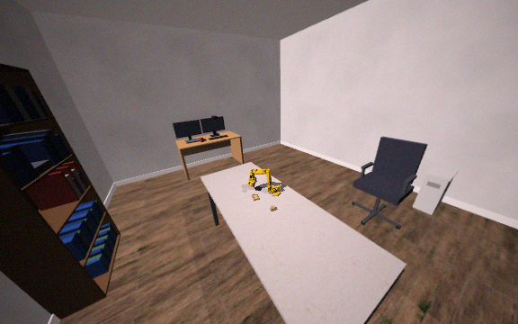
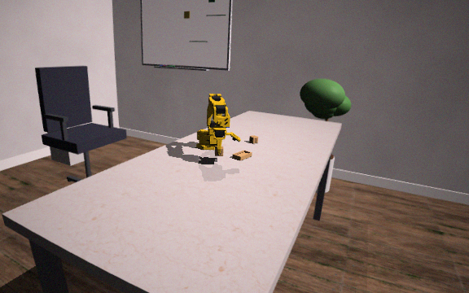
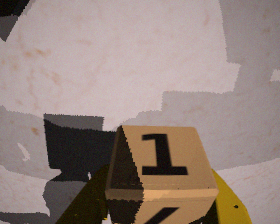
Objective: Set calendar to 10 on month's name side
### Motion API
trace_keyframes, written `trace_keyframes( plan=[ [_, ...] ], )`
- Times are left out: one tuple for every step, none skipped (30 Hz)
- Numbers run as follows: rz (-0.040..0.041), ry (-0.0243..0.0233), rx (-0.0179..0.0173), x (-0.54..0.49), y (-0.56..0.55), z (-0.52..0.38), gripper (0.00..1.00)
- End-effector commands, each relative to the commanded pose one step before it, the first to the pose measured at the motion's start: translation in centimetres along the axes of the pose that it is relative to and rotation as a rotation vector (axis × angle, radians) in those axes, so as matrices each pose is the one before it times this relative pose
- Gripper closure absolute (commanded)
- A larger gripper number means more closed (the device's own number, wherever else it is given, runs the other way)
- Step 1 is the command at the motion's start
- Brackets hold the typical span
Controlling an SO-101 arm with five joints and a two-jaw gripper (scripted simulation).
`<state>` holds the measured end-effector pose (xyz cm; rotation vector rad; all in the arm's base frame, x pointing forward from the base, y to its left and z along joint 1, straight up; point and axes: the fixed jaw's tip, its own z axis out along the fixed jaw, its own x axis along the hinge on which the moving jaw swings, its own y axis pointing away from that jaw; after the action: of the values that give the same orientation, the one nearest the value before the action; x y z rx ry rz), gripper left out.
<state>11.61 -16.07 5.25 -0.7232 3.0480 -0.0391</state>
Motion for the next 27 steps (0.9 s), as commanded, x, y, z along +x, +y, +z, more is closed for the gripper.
trace_keyframes(
  plan=[
    [-0.00053, -0.00532, 0.02690, 0.073, -0.325, -0.0855, 1.00],
    [0.00000, 0.00000, 0.00000, 0.000, 0.001, 0.0528, 1.00],
    [0.00000, 0.00000, 0.00000, 0.000, 0.001, 0.0384, 1.00],
    [0.00000, 0.00000, 0.00000, 0.000, 0.001, 0.0234, 1.00],
    [0.00000, 0.00000, 0.00000, 0.000, 0.000, 0.0102, 1.00],
    [0.00000, 0.00000, 0.00000, 0.000, 0.000, 0.0012, 1.00],
    [0.00000, 0.00000, 0.00000, 0.000, 0.000, 0.0000, 1.00],
    [0.00000, 0.00000, 0.00000, 0.000, 0.000, 0.0000, 1.00],
    [0.00000, 0.00000, 0.00002, 0.000, 0.000, 0.0017, 1.00],
    [0.00000, 0.00000, 0.00000, 0.000, 0.000, 0.0102, 1.00],
    [0.00000, 0.00000, 0.00000, -0.001, 0.000, 0.0234, 1.00],
    [0.00000, 0.00000, 0.00000, 0.000, 0.000, 0.0390, 1.00],
    [0.00000, 0.00000, 0.00000, 0.000, 0.000, 0.0528, 1.00],
    [0.00000, 0.00000, 0.00000, 0.000, 0.000, 0.0654, 1.00],
    [0.00000, 0.00000, 0.00000, 0.000, 0.000, 0.0726, 1.00],
    [0.00000, 0.00000, 0.00000, 0.000, 0.001, 0.0756, 1.00],
    [0.00000, 0.00000, 0.00000, 0.000, 0.001, 0.0726, 1.00],
    [0.00000, 0.00000, 0.00000, 0.000, 0.001, 0.0648, 1.00],
    [0.00000, 0.00000, 0.00000, 0.000, 0.001, 0.0528, 1.00],
    [0.00000, 0.00000, 0.00000, 0.000, 0.001, 0.0390, 1.00],
    [0.00000, 0.00000, 0.00000, 0.001, 0.001, 0.0234, 1.00],
    [0.00000, 0.00000, 0.00000, 0.000, 0.000, 0.0096, 1.00],
    [0.00000, 0.00000, 0.00000, 0.000, 0.000, 0.0018, 1.00],
    [0.00000, 0.00000, 0.00000, 0.000, 0.000, 0.0000, 1.00],
    [0.00000, 0.00000, 0.00000, 0.000, 0.000, 0.0000, 1.00],
    [0.00000, -0.00001, -0.00003, 0.000, 0.000, 0.0017, 1.00],
    [0.00000, 0.00000, 0.00000, 0.000, 0.000, 0.0102, 1.00]
  ],
)
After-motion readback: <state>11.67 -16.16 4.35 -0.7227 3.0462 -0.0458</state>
